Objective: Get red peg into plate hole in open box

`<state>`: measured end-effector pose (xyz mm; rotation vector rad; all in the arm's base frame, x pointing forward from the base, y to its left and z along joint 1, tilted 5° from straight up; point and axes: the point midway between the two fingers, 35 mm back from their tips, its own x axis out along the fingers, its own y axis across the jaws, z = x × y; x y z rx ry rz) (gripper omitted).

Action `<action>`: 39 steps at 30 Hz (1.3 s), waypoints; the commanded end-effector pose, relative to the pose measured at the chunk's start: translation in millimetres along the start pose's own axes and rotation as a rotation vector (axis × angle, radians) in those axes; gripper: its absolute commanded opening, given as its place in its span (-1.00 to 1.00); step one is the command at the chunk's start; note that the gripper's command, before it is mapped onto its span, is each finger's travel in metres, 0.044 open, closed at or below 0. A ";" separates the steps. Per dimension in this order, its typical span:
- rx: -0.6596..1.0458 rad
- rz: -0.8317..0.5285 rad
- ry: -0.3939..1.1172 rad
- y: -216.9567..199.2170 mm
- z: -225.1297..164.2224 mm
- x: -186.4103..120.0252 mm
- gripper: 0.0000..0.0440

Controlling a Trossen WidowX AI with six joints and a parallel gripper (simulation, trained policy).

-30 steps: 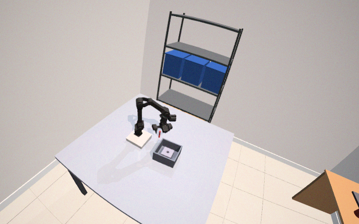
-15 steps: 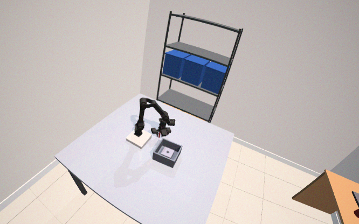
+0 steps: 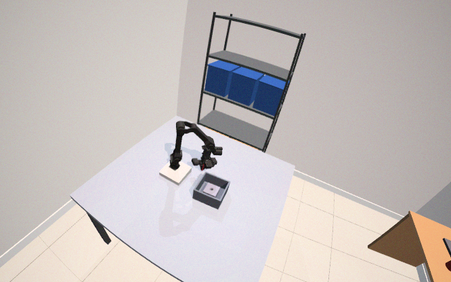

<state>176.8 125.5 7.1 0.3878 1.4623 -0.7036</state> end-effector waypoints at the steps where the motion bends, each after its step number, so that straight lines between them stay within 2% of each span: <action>1: -0.001 0.026 -0.036 2.9 10.8 -17.6 -1.00; 19: 0.114 0.102 -0.161 1.4 70.8 -96.4 -1.00; 29: 0.237 0.115 -0.207 -6.8 118.4 -106.9 -1.00; 39: 0.301 0.115 -0.234 -14.7 168.1 -97.2 -1.00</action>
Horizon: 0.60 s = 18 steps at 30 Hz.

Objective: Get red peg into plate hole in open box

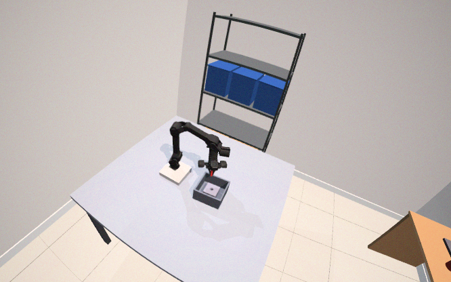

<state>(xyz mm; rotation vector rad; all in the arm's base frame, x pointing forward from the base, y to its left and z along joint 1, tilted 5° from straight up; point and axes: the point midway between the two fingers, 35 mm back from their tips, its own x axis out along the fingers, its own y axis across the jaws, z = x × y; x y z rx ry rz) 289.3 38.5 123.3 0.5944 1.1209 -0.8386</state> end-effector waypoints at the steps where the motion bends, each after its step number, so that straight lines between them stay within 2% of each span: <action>1: 0.012 -0.002 -0.014 2.1 18.3 10.0 -1.00; 10: -0.010 0.002 0.004 3.2 46.8 38.0 -1.00; 18: -0.073 0.013 0.049 2.9 55.8 62.0 -1.00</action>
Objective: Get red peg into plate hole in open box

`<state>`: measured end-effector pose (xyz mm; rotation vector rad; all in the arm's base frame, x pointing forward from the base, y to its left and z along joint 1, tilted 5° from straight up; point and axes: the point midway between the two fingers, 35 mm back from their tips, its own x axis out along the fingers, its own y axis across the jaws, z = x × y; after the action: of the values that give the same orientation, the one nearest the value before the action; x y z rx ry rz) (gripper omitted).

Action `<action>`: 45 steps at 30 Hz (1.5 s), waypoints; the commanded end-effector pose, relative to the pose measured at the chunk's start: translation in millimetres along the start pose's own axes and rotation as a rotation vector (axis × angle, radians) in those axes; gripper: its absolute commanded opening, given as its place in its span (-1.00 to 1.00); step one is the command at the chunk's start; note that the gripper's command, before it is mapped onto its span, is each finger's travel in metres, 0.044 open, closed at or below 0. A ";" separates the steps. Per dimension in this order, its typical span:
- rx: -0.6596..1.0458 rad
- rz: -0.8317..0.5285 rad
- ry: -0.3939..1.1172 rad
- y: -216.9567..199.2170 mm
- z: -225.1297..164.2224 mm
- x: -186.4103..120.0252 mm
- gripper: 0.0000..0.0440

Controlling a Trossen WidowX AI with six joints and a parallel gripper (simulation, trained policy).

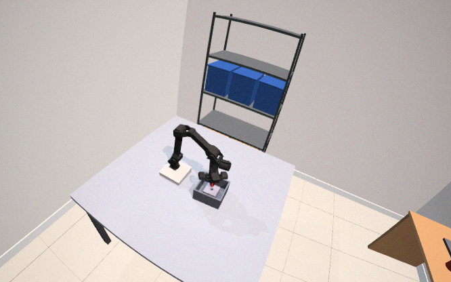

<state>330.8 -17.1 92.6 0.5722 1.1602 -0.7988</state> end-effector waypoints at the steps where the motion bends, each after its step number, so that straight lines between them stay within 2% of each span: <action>1: -0.036 0.009 0.028 0.2 1.3 12.7 -1.00; 5: -0.077 0.013 0.060 -0.3 -1.5 24.0 -0.97; 7: -0.093 0.014 0.077 -0.5 -3.2 29.3 -0.83; 12: -0.106 0.011 0.111 -1.6 -2.3 38.7 -0.32; 15: -0.118 0.009 0.112 -1.6 5.6 38.0 -0.28; 21: -0.129 0.037 0.124 10.7 18.8 30.5 -0.01; 30: -0.131 0.082 0.165 32.9 34.1 21.3 1.00; 45: -0.168 0.233 0.187 86.2 53.7 -9.8 1.00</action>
<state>381.4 -32.0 90.2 0.5820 1.4300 -0.6074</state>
